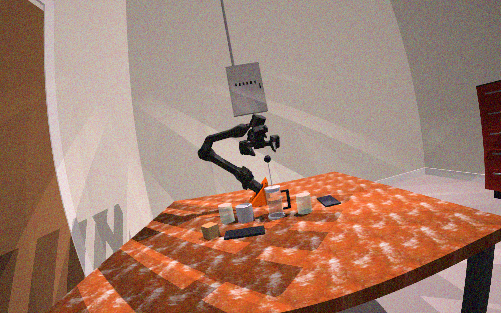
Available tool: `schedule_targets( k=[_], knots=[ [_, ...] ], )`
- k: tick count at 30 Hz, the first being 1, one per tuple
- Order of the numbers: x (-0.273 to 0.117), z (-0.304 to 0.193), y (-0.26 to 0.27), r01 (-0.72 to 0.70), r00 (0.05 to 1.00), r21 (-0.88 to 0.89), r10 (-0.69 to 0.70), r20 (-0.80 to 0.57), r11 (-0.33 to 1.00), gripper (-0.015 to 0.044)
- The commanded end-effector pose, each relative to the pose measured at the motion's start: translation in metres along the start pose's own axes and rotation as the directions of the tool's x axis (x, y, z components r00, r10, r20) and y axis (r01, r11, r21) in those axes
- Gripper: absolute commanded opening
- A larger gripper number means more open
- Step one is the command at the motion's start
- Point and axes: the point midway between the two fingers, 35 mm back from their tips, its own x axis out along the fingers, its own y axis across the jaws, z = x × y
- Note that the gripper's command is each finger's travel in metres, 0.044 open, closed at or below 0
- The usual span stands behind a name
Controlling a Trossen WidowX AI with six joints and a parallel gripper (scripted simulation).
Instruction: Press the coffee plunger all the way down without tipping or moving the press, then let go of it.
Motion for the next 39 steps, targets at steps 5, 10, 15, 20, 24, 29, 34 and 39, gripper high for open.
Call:
schedule_targets(
  k=[5, 10, 15, 20, 24, 29, 34, 39],
  knots=[
    [0.014, -0.004, 0.001, -0.001, 1.000, -0.011, 0.001, -0.007, 1.000, 0.0440],
    [0.022, -0.004, 0.001, 0.000, 1.000, -0.010, 0.000, -0.006, 1.000, 0.0440],
    [0.030, -0.004, 0.000, 0.002, 1.000, -0.010, -0.002, -0.004, 1.000, 0.0440],
    [0.034, -0.004, -0.001, 0.004, 1.000, -0.010, -0.004, -0.002, 1.000, 0.0414],
    [0.034, -0.004, -0.001, 0.004, 1.000, -0.010, -0.004, -0.002, 1.000, 0.0309],
    [0.034, -0.004, -0.001, 0.004, 1.000, -0.010, -0.004, -0.002, 1.000, 0.0177],
    [0.034, -0.004, -0.001, 0.004, 1.000, -0.010, -0.004, -0.002, 1.000, 0.0114],
    [0.034, -0.004, -0.001, 0.004, 1.000, -0.010, -0.004, -0.002, 1.000, 0.0114]
  ],
)
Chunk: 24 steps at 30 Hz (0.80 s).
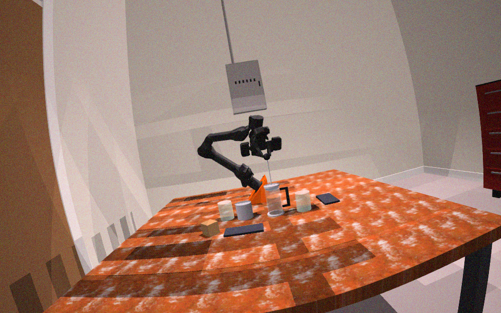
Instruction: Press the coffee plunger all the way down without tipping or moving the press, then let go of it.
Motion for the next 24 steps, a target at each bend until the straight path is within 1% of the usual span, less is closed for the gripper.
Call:
schedule_targets(
  k=[1, 24],
  knots=[
    [0.000, -0.002, 0.000, 0.001, 1.000, -0.008, -0.001, -0.003, 1.000, 0.0114],
    [0.022, -0.027, 0.005, -0.003, 1.000, -0.006, 0.003, -0.008, 1.000, 0.0114]
  ],
)
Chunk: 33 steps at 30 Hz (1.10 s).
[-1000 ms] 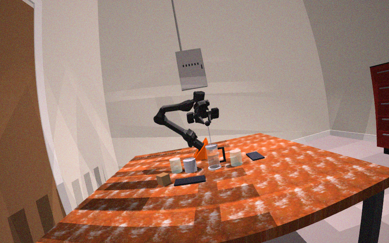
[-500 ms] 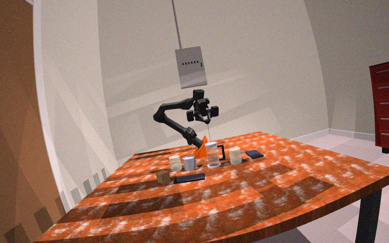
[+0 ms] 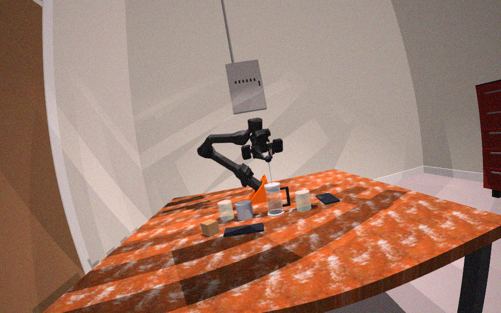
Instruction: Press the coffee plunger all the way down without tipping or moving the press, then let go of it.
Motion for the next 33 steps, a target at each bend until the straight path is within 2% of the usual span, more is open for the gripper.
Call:
schedule_targets(
  k=[1, 33],
  knots=[
    [0.009, -0.021, 0.002, -0.004, 0.999, -0.025, 0.003, -0.035, 1.000, 0.0114],
    [0.040, -0.064, 0.002, -0.003, 1.000, -0.026, 0.002, -0.031, 1.000, 0.0114]
  ],
)
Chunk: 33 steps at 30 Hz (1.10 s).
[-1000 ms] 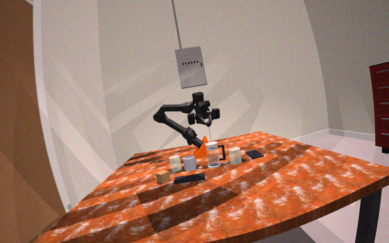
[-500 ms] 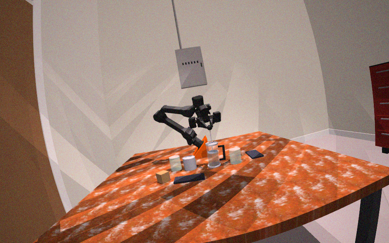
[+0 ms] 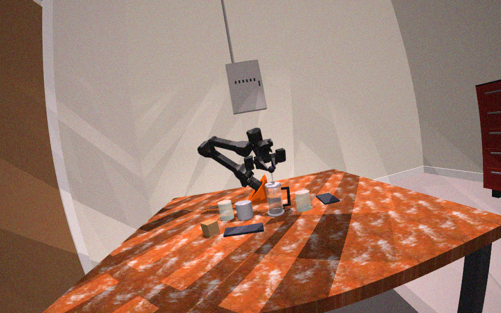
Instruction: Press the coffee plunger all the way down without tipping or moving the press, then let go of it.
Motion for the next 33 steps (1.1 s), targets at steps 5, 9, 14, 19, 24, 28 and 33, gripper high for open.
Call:
schedule_targets(
  k=[5, 9, 14, 19, 24, 28, 33],
  knots=[
    [0.014, -0.034, -0.002, 0.005, 0.999, -0.050, -0.008, -0.052, 0.999, 0.0114],
    [0.019, -0.035, -0.002, 0.007, 0.999, -0.051, -0.009, -0.050, 0.999, 0.0114],
    [0.022, -0.032, -0.002, 0.007, 0.999, -0.051, -0.010, -0.050, 0.999, 0.0114],
    [0.024, -0.031, -0.001, 0.008, 0.999, -0.050, -0.010, -0.050, 0.999, 0.0114],
    [0.025, -0.030, 0.000, 0.008, 0.999, -0.050, -0.011, -0.050, 0.999, 0.0114],
    [0.026, -0.029, 0.000, 0.008, 0.999, -0.050, -0.011, -0.050, 0.999, 0.0114],
    [0.026, -0.029, 0.001, 0.008, 0.999, -0.050, -0.011, -0.050, 0.999, 0.0114]
  ],
)
